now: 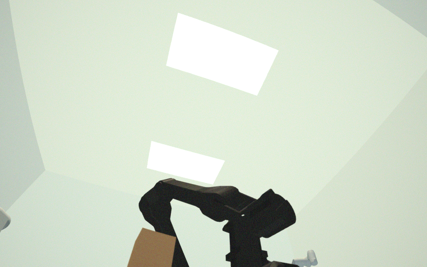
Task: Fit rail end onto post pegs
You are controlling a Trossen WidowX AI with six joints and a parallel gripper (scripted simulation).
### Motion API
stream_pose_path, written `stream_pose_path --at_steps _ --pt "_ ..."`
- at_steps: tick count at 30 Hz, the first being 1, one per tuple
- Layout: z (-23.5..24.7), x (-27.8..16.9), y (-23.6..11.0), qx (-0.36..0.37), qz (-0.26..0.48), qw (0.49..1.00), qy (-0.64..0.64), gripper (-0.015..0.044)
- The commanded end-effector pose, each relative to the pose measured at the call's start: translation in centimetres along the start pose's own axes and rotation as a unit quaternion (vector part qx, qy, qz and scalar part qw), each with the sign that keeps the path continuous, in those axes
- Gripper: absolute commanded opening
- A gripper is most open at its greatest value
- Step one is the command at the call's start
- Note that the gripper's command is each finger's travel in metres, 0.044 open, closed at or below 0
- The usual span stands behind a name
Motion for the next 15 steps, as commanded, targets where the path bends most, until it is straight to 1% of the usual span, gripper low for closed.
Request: stream_pose_path --at_steps 1,15 --pt "-0.12 -0.23 -0.24 -0.004 0.000 1.000 -0.001 0.0000" --pt "-0.14 -0.66 -0.32 -0.004 0.000 1.000 -0.001 0.0000"
Point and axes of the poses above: the point midway between the two fingers, 35 mm back from their tips, its own y axis out along the fingers, its own z axis across the jaws, x = y × z, the point moved 7 cm from there along -y, back along the fingers, and after that the axes turned 5 degrees about y, right-handed, at the moved point
